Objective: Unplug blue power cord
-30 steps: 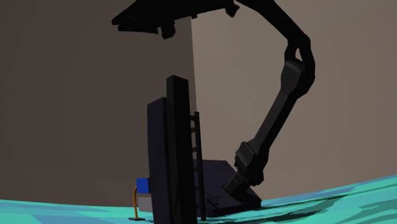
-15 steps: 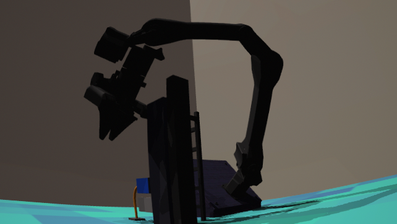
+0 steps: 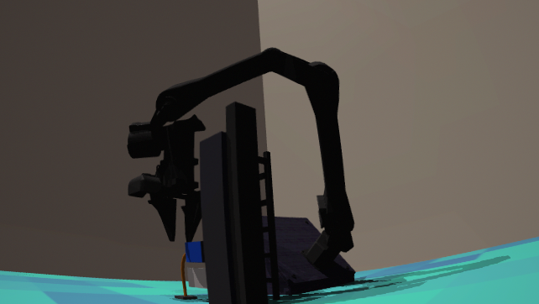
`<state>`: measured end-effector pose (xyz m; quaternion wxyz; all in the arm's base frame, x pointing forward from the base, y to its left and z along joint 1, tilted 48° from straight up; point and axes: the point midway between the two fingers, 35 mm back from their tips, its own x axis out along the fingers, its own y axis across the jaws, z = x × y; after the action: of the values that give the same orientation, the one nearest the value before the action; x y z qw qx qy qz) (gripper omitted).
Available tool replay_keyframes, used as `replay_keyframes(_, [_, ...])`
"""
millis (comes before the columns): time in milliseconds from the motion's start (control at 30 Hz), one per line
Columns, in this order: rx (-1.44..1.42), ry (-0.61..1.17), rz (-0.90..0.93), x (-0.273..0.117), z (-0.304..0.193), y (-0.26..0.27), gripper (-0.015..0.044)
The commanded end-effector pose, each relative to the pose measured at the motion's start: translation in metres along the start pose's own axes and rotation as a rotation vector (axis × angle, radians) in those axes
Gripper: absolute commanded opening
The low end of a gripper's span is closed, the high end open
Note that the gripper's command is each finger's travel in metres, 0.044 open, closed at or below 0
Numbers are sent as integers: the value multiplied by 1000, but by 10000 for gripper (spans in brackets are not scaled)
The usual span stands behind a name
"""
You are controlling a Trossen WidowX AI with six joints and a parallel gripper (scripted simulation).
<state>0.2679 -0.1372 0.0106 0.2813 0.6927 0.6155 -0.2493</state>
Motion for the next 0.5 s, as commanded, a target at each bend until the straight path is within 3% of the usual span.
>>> replay_keyframes(0, [20,19,1,2,-1,-2,160])
replay_keyframes(467, [20,20,1,2,-17,-1,160])
